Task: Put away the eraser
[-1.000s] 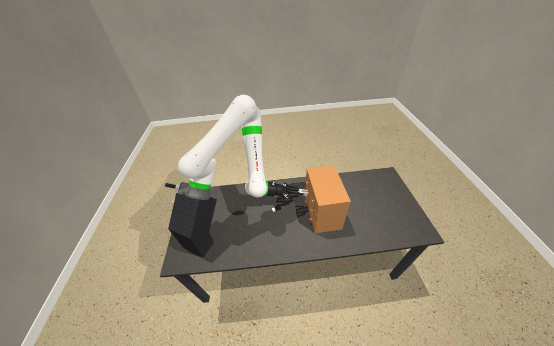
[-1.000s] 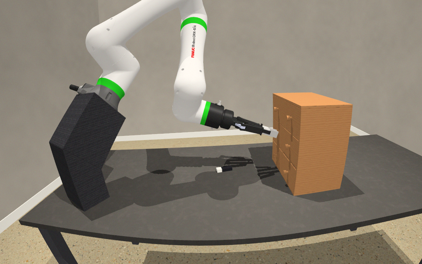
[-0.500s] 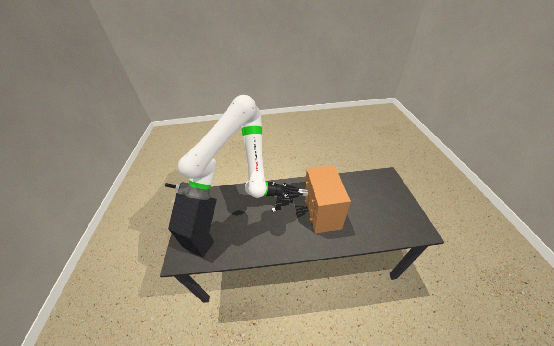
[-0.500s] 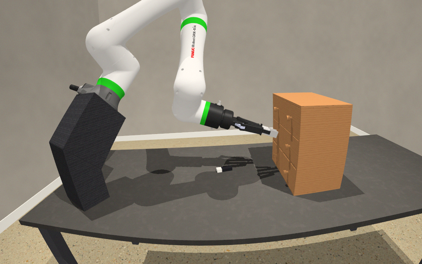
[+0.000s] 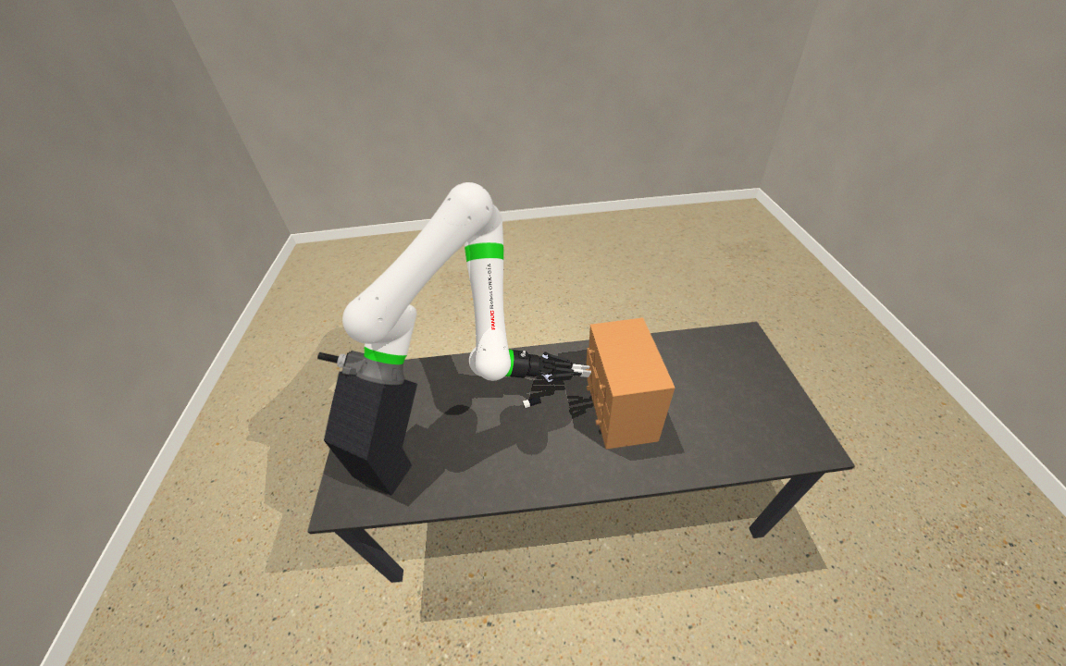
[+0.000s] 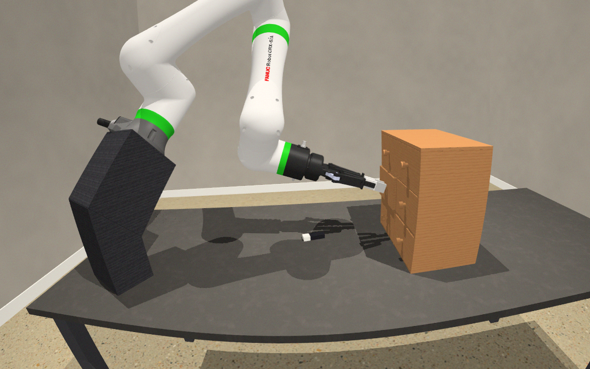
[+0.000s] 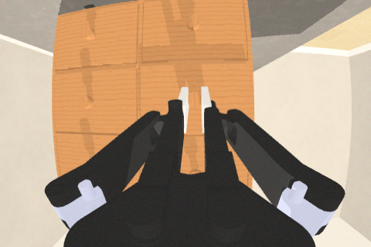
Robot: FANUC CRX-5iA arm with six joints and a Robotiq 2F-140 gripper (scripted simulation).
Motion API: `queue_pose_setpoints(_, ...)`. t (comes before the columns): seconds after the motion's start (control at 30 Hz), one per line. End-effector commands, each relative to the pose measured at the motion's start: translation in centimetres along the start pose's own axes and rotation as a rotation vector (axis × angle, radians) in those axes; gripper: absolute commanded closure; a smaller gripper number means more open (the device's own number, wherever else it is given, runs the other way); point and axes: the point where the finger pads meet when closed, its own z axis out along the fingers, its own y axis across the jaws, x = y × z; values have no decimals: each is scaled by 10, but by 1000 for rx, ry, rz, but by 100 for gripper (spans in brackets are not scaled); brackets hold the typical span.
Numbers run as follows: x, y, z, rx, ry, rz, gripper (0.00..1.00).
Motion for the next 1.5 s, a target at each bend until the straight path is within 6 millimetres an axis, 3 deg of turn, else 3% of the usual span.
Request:
queue_pose_setpoints(0.0, 1, 0, -3, 0, 0, 0, 92)
queue_pose_setpoints(1.47, 19, 0, -52, 0, 0, 0, 92)
